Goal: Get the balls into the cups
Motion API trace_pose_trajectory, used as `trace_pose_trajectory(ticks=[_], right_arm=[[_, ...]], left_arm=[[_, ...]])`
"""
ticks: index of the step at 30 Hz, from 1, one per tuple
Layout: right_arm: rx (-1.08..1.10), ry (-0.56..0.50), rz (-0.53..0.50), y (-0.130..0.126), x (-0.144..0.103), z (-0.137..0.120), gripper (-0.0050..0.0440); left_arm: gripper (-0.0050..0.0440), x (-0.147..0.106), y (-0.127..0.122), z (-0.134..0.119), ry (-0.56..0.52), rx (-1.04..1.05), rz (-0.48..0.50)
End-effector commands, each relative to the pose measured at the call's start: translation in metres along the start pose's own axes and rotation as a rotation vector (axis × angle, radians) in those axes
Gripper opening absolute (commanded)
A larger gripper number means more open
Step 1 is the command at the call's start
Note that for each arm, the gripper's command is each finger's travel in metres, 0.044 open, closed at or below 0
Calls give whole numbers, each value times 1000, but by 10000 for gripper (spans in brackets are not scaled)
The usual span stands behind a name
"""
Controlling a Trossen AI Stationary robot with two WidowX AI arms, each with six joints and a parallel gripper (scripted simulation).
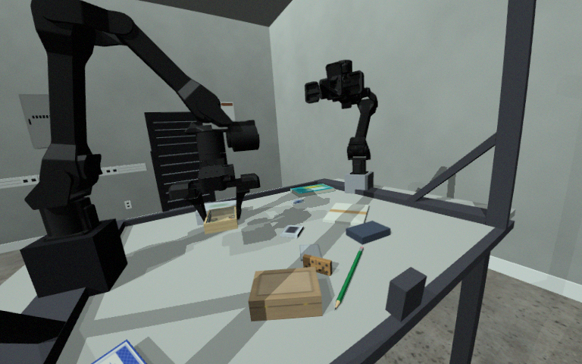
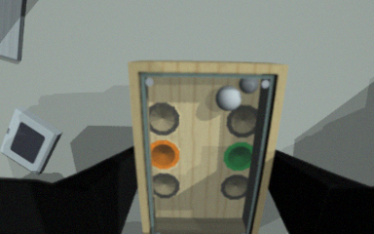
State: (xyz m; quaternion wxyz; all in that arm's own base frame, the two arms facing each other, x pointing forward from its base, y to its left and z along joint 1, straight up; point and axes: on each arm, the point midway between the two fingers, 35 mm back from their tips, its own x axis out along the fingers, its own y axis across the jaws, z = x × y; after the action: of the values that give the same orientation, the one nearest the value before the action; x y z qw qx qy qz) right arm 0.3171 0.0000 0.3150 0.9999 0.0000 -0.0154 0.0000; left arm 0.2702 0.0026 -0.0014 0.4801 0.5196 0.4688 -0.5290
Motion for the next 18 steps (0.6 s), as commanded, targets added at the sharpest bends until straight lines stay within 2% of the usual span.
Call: trace_pose_trajectory(ticks=[1,18], right_arm=[[0,-19,0,0,-1,8,-50],[0,-19,0,0,-1,8,-50]], left_arm=[[-50,-6,3,1,5,3,29],[-50,-9,8,1,34,2,38]])
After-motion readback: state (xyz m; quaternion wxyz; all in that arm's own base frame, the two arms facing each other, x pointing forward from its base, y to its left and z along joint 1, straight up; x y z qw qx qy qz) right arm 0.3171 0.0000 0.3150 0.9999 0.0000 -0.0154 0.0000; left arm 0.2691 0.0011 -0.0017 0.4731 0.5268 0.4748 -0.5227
